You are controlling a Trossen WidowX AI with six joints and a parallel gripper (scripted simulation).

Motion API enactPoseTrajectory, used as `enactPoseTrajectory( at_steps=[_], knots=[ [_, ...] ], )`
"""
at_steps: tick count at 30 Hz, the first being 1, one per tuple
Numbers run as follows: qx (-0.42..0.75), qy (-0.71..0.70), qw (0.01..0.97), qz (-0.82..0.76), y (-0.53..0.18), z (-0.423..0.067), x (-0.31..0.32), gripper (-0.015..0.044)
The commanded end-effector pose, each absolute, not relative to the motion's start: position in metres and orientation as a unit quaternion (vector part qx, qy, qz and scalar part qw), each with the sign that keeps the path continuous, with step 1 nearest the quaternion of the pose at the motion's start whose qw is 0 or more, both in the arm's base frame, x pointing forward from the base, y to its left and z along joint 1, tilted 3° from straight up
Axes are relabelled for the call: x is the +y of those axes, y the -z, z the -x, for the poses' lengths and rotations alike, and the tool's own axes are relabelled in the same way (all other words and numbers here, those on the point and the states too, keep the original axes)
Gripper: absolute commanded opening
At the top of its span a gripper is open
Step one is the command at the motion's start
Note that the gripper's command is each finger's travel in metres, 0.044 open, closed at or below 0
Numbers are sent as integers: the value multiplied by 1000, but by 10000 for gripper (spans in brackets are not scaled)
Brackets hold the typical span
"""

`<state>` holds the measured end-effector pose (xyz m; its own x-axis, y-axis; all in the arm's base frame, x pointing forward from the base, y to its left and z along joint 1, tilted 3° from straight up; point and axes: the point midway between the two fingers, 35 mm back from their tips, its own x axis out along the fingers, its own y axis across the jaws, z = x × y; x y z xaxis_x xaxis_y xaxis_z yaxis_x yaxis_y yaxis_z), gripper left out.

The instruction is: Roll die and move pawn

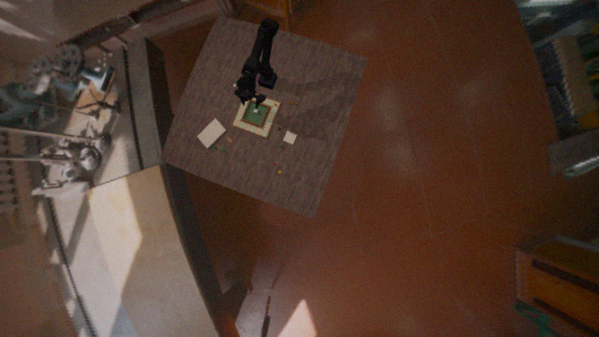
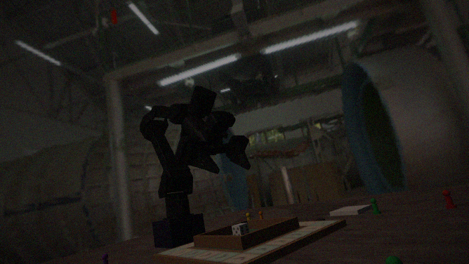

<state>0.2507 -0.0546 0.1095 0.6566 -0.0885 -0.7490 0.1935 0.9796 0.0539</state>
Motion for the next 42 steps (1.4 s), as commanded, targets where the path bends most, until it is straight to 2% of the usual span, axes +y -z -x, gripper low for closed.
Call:
enactPoseTrajectory(
  at_steps=[1,12,16,25,31,42],
  knots=[
    [480,72,871,-70,-103,-256,-55,440],
    [687,51,720,-83,-75,-269,-55,440],
    [669,53,736,-85,-77,-269,-55,440],
    [690,35,718,-82,-63,-233,36,204],
    [705,28,704,-74,-51,-191,82,200],
    [706,28,704,-73,-35,-188,83,200]
  ],
)
